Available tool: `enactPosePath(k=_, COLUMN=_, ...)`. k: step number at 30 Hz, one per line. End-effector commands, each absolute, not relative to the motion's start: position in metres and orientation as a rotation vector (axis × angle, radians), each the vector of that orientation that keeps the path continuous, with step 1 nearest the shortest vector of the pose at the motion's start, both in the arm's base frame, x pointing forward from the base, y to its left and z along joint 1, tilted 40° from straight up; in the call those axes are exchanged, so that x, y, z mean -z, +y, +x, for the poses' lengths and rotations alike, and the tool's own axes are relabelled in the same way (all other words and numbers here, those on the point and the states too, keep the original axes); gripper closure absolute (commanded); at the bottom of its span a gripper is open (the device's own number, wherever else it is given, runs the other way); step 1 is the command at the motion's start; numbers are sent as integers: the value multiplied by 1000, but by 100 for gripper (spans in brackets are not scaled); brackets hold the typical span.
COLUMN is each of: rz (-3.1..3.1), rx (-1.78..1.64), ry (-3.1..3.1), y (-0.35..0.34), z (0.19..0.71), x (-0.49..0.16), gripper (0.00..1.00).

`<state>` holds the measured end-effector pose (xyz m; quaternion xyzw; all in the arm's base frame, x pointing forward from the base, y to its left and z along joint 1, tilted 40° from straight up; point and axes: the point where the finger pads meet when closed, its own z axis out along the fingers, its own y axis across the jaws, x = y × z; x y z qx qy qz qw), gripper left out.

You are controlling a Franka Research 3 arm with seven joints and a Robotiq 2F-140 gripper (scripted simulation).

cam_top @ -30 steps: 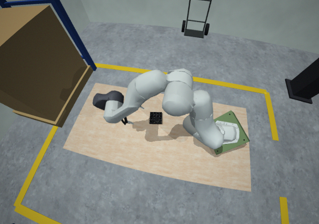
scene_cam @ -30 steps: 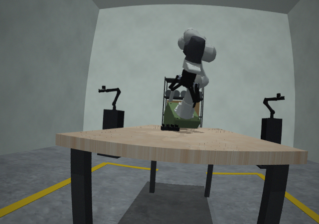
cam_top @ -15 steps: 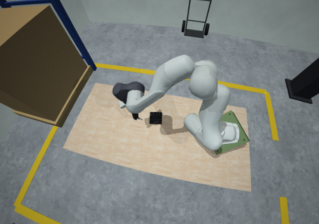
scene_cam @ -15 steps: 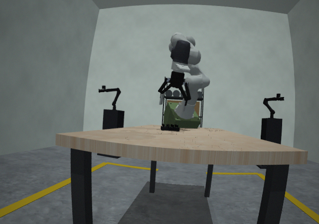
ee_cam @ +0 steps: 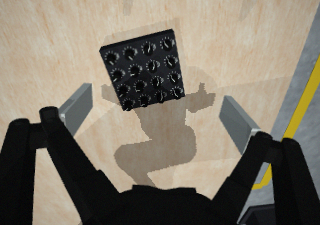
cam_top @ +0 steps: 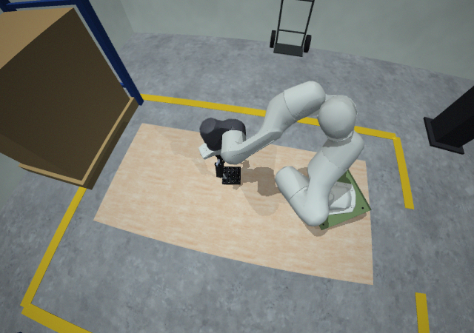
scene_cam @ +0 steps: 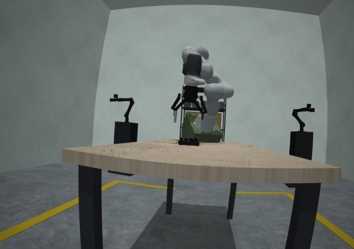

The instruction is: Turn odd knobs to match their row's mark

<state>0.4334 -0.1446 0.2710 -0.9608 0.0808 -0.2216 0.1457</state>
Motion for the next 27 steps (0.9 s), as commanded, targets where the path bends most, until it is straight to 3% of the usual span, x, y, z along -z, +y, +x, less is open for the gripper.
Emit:
enactPosePath(k=1, rz=-2764, rx=766, ry=48, y=-146, z=431, x=-262, gripper=0)
enactPosePath(k=27, rz=-2710, rx=889, ry=-93, y=-127, z=413, x=-230, gripper=0)
